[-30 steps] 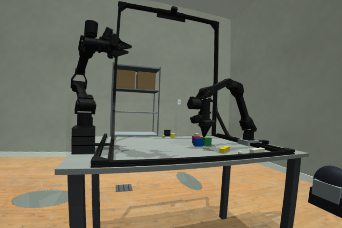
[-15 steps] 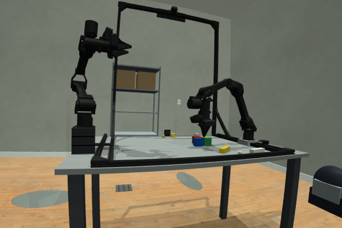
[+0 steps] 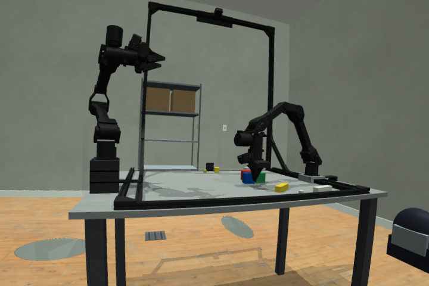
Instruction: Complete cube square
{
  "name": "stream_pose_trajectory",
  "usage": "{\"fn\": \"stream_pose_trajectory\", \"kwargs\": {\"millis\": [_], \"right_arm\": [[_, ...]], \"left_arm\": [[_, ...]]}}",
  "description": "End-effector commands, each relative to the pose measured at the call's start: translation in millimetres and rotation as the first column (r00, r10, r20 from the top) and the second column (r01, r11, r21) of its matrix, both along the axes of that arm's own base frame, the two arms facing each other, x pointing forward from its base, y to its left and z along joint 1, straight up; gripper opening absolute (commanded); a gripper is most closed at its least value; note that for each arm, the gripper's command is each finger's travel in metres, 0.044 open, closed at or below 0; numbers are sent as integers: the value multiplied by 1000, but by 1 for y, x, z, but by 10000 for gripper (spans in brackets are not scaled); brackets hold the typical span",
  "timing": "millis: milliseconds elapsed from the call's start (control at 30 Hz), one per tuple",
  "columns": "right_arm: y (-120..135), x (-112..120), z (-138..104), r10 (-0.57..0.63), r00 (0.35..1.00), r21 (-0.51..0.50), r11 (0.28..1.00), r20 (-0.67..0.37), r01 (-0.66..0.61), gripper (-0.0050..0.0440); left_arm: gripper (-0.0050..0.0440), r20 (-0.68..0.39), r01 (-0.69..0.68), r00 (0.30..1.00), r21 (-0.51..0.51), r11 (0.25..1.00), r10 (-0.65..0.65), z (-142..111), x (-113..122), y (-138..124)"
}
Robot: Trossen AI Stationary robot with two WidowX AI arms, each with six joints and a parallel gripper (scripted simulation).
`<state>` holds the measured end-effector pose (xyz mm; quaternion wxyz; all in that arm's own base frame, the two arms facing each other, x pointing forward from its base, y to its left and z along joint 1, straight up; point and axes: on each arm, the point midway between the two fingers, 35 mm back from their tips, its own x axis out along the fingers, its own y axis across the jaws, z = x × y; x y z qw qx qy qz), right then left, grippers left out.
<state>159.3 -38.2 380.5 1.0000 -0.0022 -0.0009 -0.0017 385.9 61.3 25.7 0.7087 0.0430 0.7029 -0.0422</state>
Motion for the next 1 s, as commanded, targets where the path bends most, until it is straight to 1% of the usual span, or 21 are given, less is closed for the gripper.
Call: {"fn": "stream_pose_trajectory", "kwargs": {"millis": [0,333,967], "right_arm": [[1,0,0,3,1000,5,1000,-1,-3,400],[1,0,0,3,1000,5,1000,-1,-3,400],[1,0,0,3,1000,5,1000,-1,-3,400]], "left_arm": [[0,-8,5,1000,-1,1000,-5,-5,-2,0],[0,-8,5,1000,-1,1000,-5,-5,-2,-1],[0,-8,5,1000,-1,1000,-5,-5,-4,-11]]}}
